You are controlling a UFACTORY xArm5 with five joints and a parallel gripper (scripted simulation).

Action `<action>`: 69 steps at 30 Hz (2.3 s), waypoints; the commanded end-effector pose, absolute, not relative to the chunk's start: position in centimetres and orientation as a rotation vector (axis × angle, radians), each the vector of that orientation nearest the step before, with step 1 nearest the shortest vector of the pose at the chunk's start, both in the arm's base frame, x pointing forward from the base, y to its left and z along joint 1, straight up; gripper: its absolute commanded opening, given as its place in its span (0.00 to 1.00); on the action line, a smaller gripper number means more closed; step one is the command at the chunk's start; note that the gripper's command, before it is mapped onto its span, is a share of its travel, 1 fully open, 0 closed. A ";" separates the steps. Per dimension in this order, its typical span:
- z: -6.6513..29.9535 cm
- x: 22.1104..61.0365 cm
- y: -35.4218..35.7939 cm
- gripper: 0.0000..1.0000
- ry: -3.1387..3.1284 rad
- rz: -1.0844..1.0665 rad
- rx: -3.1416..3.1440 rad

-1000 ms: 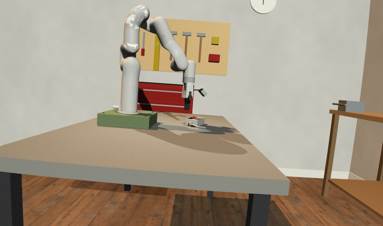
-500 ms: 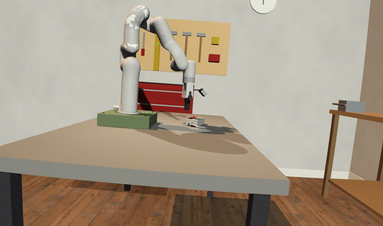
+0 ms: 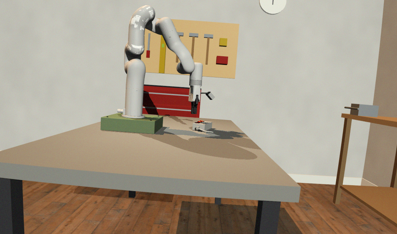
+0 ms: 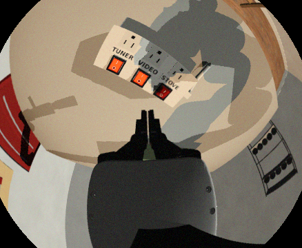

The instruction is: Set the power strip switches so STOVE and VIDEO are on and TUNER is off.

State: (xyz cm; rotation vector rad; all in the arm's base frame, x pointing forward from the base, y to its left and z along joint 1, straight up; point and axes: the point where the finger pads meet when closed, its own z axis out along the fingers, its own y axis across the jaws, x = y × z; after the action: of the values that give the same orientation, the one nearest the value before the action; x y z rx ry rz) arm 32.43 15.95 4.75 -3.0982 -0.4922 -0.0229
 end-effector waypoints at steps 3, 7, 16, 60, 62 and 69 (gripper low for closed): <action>4.9 32.5 16.0 0.00 -0.492 -0.028 -3.097; 4.9 32.5 16.0 0.00 -0.492 -0.028 -3.097; 7.3 33.0 16.3 0.00 -0.492 -0.029 -3.097; 7.5 33.0 16.3 0.00 -0.492 -0.029 -3.097; 7.5 33.0 16.3 0.00 -0.492 -0.029 -3.097; 7.5 33.0 16.3 0.00 -0.492 -0.029 -3.097</action>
State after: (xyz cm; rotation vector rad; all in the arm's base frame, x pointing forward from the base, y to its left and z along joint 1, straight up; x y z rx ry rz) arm 32.90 16.22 7.42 -3.0980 -0.4922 -0.0237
